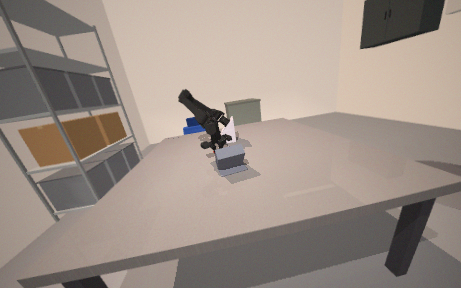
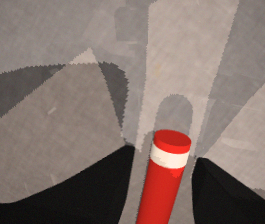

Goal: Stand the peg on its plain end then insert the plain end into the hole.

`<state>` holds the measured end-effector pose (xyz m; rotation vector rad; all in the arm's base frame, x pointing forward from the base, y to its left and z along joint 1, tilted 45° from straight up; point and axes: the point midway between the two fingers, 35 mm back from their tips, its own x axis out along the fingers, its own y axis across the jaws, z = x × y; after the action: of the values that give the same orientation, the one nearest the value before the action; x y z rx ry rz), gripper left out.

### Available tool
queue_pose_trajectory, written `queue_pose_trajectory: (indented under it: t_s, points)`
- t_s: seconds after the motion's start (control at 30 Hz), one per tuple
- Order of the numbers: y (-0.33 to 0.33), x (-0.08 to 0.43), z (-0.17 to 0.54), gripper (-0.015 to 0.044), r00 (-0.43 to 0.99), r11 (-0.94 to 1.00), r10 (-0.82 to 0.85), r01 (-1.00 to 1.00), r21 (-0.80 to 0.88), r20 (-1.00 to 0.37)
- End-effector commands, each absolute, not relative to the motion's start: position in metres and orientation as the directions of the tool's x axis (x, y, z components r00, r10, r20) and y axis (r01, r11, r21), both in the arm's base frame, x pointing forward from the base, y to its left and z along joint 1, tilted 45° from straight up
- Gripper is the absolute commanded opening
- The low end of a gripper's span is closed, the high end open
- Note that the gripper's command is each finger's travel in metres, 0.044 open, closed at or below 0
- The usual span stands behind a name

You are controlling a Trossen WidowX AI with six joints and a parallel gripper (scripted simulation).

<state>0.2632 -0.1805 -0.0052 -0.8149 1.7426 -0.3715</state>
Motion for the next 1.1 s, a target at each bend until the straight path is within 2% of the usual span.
queue_pose_trajectory:
  t_s: [0.0, 0.37, 0.63, 1.07]
  points:
    - [-0.1811, 0.2634, -0.0048, 0.011, -0.14, 0.708, -0.689, -0.338, -0.62, -0.711]
    - [-0.1811, 0.2634, -0.0048, 0.005, -0.14, 0.708, -0.689, -0.338, -0.62, -0.711]
    - [-0.1803, 0.2632, -0.0044, 0.0049, -0.132, 0.709, -0.687, -0.338, -0.619, -0.715]
    - [-0.1749, 0.2599, 0.0027, 0.0049, -0.018, 0.71, -0.661, -0.339, -0.617, -0.75]
